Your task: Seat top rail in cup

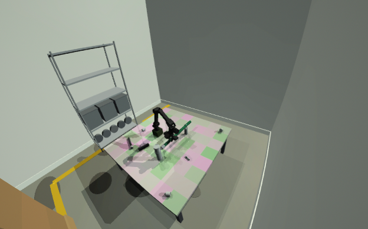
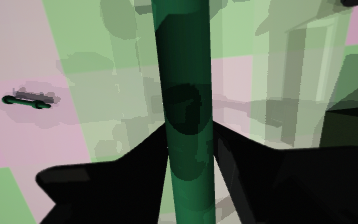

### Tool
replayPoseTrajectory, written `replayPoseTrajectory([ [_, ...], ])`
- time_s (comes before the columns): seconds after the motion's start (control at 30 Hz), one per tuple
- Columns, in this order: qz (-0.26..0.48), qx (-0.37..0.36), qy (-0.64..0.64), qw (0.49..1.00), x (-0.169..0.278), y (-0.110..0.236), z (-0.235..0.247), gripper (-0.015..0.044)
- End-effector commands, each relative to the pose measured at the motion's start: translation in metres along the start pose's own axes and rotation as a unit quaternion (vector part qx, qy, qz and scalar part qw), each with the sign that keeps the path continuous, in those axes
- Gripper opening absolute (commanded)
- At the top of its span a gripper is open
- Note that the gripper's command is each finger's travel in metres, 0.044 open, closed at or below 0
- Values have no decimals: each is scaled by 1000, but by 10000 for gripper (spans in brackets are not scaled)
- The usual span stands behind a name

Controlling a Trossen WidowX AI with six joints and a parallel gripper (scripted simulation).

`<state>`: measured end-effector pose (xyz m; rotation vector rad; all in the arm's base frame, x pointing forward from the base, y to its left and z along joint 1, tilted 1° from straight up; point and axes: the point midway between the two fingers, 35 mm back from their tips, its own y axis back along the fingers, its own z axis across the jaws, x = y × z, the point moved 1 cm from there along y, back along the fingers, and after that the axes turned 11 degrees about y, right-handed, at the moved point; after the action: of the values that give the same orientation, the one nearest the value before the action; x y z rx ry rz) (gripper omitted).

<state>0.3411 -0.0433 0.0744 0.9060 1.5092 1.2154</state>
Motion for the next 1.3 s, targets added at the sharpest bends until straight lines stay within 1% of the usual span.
replayPoseTrajectory([
  [0.0, -7, 0, -1, 1000, -8, 0, 0, 0],
  [0.93, -8, 0, -1, 1000, -24, -1, -2, 0],
  [0.97, 0, 1, 1, 1000, -17, -3, -3, 0],
  [1.23, 0, 1, 1, 1000, -17, -3, -3, 0],
  [1.27, 0, 1, 1, 1000, -17, -3, -3, 26],
])
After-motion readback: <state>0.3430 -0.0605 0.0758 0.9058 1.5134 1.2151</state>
